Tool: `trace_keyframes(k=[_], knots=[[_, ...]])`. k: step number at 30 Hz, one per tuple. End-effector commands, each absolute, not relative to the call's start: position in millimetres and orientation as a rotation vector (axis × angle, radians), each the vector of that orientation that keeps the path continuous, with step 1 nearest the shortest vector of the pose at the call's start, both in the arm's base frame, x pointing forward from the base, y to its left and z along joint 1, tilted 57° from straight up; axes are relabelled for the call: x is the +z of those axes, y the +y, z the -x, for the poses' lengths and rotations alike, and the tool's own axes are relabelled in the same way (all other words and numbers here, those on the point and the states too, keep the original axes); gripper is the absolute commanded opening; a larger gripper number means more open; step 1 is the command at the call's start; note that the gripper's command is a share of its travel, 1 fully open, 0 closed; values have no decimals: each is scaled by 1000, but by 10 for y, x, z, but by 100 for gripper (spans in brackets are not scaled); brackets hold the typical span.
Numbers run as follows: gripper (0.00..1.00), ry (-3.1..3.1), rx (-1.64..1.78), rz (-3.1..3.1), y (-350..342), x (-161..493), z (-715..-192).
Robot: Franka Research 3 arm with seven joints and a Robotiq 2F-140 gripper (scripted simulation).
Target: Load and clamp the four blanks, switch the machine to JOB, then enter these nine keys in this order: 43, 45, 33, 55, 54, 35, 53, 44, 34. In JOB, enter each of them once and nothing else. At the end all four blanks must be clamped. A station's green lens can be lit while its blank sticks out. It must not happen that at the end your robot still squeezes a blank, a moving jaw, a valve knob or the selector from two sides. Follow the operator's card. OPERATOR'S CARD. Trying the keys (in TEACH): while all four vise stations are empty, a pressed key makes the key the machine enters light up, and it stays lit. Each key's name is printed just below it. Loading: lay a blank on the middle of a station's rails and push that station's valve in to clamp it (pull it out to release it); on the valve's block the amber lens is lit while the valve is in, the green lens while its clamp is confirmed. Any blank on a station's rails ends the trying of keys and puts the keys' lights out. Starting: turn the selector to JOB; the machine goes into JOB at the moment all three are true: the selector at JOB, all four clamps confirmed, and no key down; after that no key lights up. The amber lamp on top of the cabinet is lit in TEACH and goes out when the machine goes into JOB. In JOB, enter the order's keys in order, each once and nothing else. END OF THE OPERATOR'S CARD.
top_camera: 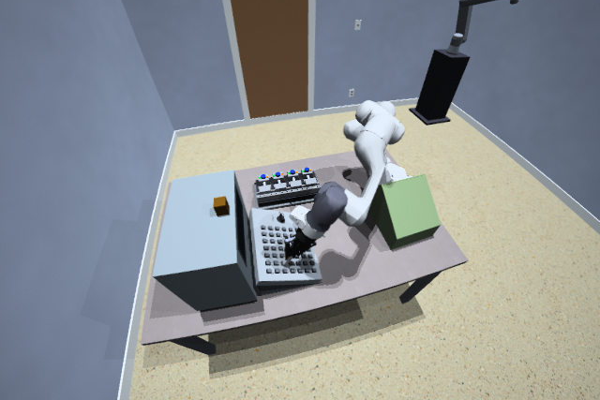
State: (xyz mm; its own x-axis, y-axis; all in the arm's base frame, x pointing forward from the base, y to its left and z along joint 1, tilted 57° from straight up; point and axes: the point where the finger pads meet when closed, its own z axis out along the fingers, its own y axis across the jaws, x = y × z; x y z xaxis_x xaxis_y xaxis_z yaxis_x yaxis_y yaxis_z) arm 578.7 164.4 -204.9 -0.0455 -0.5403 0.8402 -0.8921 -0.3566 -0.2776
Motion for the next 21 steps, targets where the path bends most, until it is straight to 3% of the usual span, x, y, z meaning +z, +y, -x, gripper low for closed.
trace_keyframes(k=[1,21], knots=[[0,-1523,1370,-1881,1628,-2060,-5810],[0,-1523,1370,-1881,1569,-2096,-5845]])
